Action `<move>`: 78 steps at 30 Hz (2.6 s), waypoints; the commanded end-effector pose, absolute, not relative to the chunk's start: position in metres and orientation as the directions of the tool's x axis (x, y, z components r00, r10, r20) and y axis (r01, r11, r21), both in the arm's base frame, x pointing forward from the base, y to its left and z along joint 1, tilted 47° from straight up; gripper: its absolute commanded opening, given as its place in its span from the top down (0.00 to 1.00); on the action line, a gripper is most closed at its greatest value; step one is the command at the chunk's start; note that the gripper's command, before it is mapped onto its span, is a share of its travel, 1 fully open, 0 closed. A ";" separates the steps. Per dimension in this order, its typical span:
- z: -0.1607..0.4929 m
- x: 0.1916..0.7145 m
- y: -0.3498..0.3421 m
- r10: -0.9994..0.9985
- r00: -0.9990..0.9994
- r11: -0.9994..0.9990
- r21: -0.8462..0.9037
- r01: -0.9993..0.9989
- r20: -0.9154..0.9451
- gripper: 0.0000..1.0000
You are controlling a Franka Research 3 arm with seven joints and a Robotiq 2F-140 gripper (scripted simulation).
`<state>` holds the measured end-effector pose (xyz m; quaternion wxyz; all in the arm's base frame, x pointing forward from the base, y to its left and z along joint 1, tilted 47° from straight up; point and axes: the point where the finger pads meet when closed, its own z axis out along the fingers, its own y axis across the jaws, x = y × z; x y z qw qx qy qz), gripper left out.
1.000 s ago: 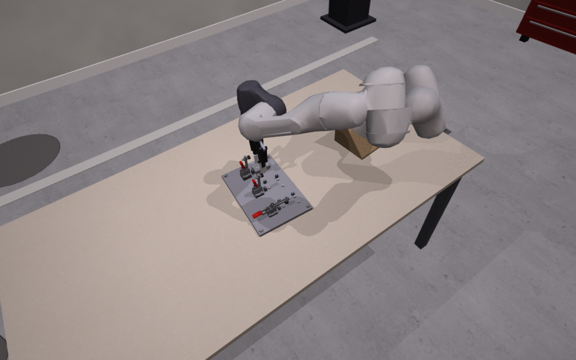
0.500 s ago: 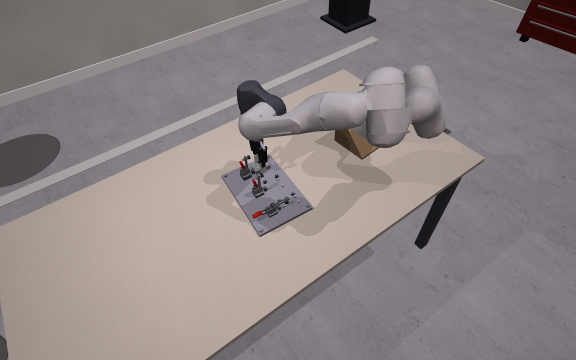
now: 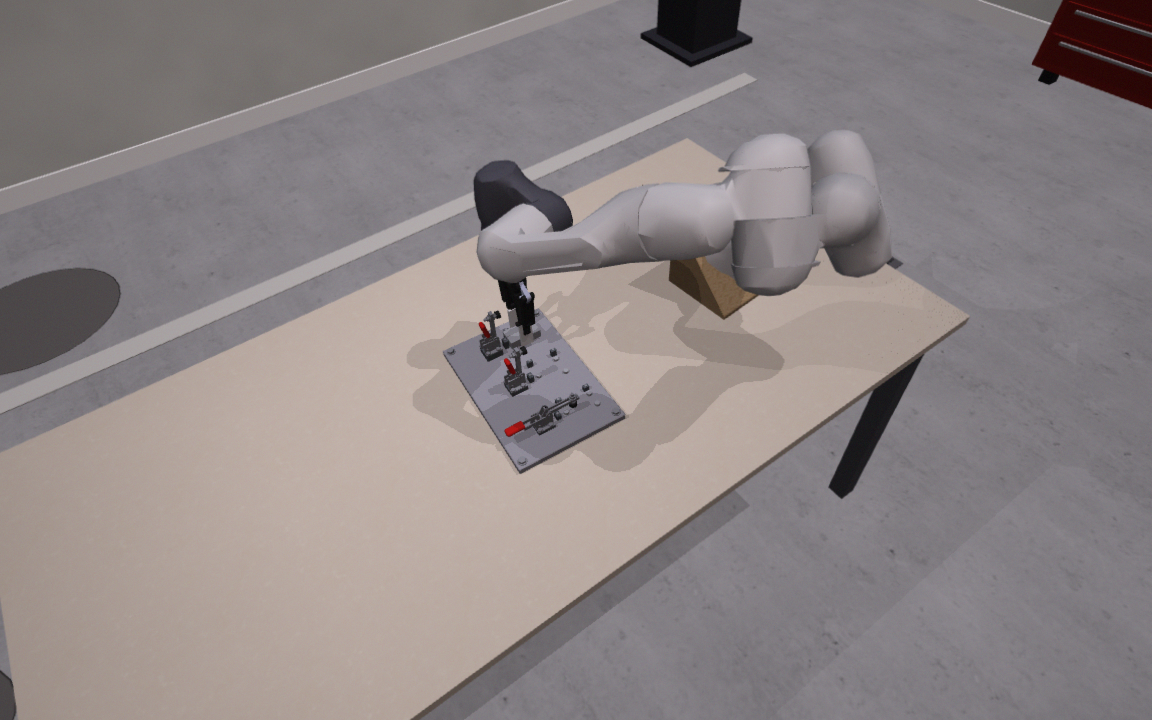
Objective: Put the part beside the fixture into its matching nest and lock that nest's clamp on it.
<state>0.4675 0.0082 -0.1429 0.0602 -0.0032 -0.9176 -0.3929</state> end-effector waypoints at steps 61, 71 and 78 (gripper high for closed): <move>-0.141 0.468 0.006 -0.035 -0.993 0.692 0.720 0.058 0.114 0.42; -0.141 0.468 0.006 -0.035 -0.993 0.692 0.720 0.058 0.114 0.42; -0.141 0.468 0.006 -0.035 -0.993 0.692 0.720 0.058 0.114 0.42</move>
